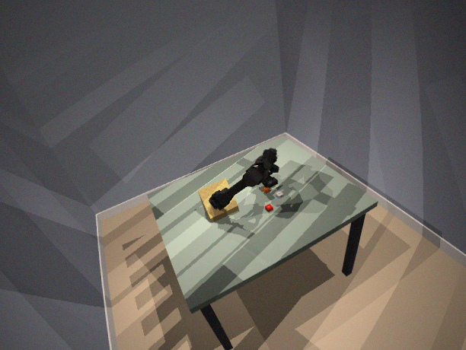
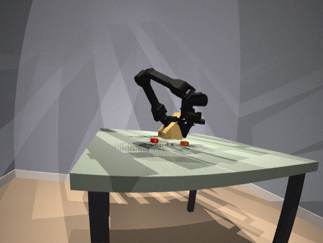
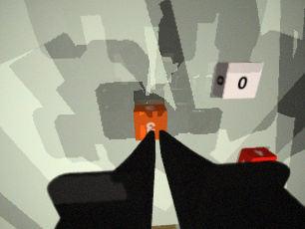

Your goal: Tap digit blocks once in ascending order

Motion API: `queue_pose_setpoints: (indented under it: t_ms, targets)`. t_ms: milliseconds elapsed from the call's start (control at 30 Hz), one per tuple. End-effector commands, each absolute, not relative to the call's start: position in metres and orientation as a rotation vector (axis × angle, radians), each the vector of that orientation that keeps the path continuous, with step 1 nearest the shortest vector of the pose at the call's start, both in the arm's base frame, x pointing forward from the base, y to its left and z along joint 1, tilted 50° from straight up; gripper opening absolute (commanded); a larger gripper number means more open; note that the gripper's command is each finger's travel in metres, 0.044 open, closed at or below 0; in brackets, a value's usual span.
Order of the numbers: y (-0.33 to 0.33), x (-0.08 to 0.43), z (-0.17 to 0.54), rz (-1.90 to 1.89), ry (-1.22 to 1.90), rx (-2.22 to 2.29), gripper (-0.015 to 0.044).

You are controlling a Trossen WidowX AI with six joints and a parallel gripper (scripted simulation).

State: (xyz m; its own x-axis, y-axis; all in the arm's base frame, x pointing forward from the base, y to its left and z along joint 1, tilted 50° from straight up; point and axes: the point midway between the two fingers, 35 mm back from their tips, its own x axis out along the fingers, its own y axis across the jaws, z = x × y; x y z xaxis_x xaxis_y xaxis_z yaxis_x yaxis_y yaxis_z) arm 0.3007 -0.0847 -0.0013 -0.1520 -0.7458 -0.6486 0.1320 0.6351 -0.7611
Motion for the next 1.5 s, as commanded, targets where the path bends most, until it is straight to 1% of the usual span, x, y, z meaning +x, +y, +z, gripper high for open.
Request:
queue_pose_setpoints:
  t_ms: [0,67,233,500,600,867,1133,1333,1467]
  targets:
    - [-0.079,0.303,0.005,-0.833,1.537,-0.521,0.002]
    - [-0.071,0.306,0.011,-0.831,1.537,-0.52,0.002]
    - [-0.021,0.315,0.055,-0.83,1.539,-0.519,0.002]
    - [-0.02,0.314,0.059,-0.83,1.539,-0.519,0.002]
    - [-0.037,0.3,0.085,-0.828,1.54,-0.519,0.002]
    - [-0.085,0.236,0.151,-0.832,1.542,-0.524,0.002]
    - [-0.088,0.234,0.15,-0.832,1.542,-0.524,0.002]
    - [-0.14,0.225,0.105,-0.832,1.54,-0.524,0.002]
    - [-0.147,0.222,0.1,-0.835,1.54,-0.526,0.002]
